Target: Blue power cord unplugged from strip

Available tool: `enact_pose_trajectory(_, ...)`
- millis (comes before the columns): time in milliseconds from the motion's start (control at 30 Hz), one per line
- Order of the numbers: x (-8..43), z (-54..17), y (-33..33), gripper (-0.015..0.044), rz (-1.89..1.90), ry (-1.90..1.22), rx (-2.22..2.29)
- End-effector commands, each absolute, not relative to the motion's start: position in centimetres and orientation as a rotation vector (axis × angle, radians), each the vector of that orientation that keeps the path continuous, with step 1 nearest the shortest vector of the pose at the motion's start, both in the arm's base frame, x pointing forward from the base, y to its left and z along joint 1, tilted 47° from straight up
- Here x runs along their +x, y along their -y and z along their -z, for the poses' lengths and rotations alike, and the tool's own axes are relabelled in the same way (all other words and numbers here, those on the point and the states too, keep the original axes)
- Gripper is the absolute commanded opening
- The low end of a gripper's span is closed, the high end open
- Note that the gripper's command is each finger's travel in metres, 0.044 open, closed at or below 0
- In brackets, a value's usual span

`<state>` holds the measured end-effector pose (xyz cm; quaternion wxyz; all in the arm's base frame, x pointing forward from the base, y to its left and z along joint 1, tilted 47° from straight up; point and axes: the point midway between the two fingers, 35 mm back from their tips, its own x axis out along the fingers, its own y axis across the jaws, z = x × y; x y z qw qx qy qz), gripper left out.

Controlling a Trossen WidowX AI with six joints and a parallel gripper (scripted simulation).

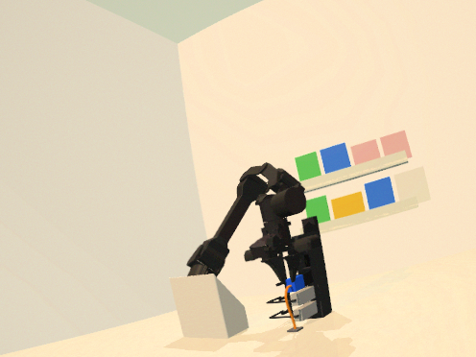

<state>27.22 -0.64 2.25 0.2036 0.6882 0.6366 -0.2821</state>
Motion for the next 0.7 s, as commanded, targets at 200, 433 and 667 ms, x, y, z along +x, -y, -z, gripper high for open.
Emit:
enact_pose_trajectory(200,26.6,-0.8,2.4,0.0079,0.849,-1.741,1.898)
enact_pose_trajectory(433,26.6,-0.8,2.4,0.0263,0.849,-1.741,1.898)
enact_pose_trajectory(667,26.4,0.5,4.3,0.0440,0.852,-1.737,1.896)
